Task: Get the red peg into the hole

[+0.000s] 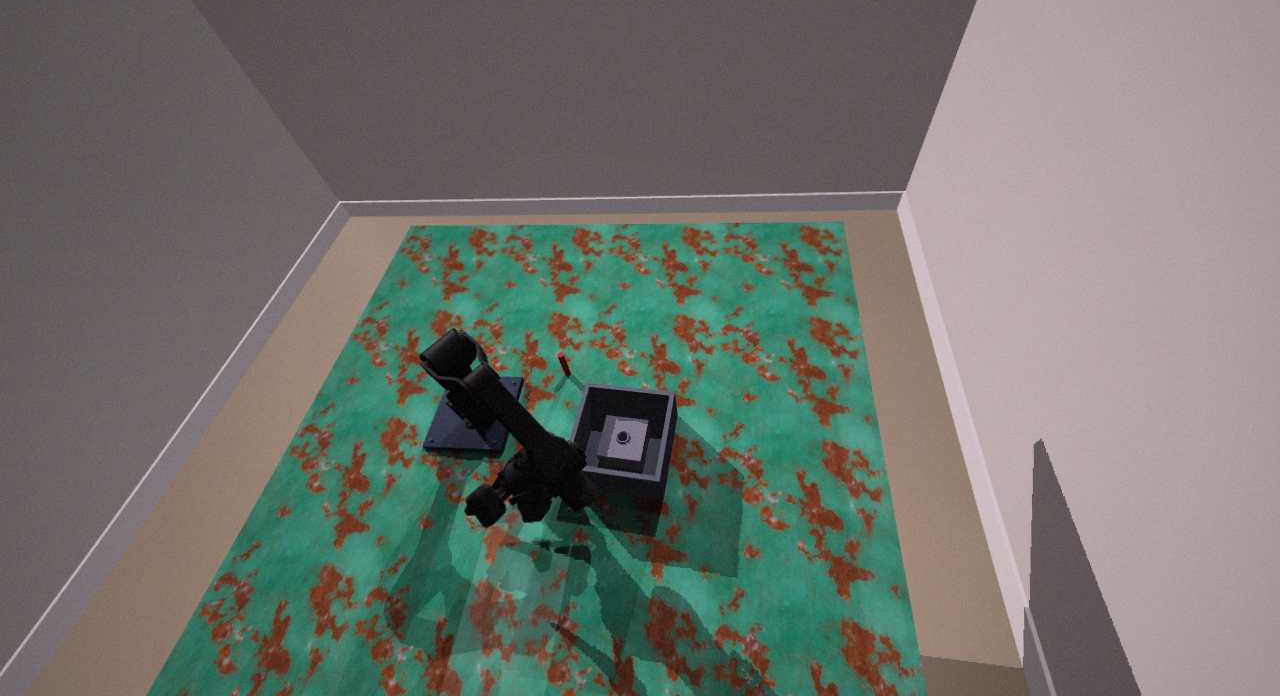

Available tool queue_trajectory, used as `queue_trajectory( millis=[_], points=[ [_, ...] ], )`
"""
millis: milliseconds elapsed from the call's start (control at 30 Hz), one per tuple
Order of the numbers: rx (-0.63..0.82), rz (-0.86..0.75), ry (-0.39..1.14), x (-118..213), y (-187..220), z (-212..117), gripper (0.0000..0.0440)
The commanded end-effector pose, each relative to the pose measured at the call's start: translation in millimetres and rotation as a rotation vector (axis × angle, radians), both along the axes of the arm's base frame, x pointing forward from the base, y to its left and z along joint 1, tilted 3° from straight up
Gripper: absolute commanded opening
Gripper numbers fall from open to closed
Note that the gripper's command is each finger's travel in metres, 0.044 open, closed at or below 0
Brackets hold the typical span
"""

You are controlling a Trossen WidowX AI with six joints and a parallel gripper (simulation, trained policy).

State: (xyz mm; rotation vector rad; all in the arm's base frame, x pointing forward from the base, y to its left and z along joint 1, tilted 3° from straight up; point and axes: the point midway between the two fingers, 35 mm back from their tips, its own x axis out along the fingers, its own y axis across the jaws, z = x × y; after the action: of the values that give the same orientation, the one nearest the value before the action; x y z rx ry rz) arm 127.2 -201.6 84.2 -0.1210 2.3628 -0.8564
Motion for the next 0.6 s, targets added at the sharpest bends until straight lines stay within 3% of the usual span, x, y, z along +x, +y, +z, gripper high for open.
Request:
queue_trajectory(
  millis=[0,67,567],
  points=[
    [-0.005,-0.001,-0.024,4,2,1,0.0420],
    [-0.016,0.001,-0.074,13,8,4,0.0440],
    [-0.169,0.000,-0.505,84,96,24,0.0440]
  ],
)
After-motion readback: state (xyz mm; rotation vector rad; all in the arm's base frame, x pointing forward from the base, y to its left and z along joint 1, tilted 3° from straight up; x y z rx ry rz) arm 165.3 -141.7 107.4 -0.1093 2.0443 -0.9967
